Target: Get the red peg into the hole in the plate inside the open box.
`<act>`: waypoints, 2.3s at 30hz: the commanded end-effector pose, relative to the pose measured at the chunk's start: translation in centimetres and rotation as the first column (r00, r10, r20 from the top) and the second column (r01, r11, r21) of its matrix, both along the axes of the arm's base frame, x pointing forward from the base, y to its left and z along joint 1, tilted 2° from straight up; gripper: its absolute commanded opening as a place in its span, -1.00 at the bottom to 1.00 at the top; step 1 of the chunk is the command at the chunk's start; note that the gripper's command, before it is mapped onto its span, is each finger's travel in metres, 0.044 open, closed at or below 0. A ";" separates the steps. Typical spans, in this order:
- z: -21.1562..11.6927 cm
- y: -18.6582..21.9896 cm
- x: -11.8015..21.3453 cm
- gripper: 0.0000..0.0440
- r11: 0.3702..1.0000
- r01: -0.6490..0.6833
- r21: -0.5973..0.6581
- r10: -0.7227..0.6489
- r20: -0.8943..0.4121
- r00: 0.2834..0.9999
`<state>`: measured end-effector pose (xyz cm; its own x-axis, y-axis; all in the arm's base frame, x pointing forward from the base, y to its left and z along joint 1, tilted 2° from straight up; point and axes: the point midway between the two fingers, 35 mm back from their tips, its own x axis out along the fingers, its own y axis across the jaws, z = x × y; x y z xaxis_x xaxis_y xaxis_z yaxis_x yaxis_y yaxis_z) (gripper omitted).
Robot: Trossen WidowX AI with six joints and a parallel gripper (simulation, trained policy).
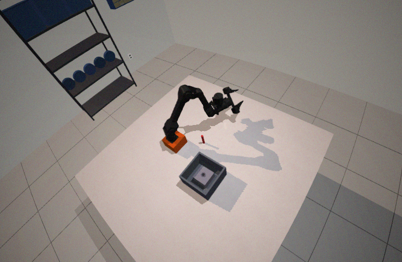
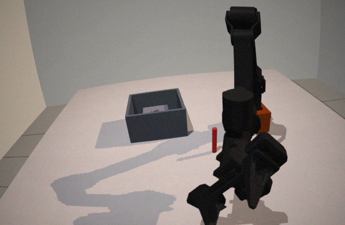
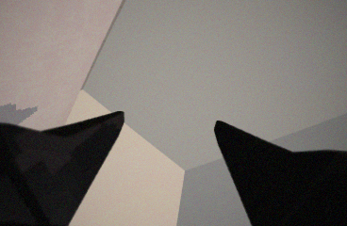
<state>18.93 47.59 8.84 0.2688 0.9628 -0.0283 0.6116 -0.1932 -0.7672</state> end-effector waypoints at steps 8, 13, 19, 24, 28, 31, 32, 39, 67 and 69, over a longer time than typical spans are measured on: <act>1.7 -0.4 3.7 1.00 0.993 0.121 -0.008 -0.119 -0.248 0.961; 3.0 -0.9 5.8 1.00 0.981 0.194 -0.016 -0.184 -0.396 0.900; 4.4 -2.0 8.0 1.00 0.958 0.286 -0.035 -0.256 -0.556 0.790; 5.3 -3.2 9.6 1.00 0.930 0.361 -0.063 -0.307 -0.672 0.674; 5.9 -4.3 10.7 1.00 0.903 0.420 -0.092 -0.340 -0.751 0.567; 6.3 -5.3 11.4 1.00 0.878 0.463 -0.117 -0.360 -0.800 0.479; 6.4 -5.6 11.6 1.00 0.870 0.477 -0.127 -0.365 -0.815 0.449; 6.9 -8.2 12.8 1.00 0.798 0.568 -0.201 -0.387 -0.893 0.228; 6.6 -20.1 12.2 1.00 0.373 0.733 -0.568 -0.108 -0.812 -0.574; 6.5 -20.9 11.9 1.00 0.338 0.730 -0.594 -0.067 -0.789 -0.611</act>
<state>31.25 28.08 15.44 0.5462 0.3746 -0.7493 -0.7859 0.5387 -0.3036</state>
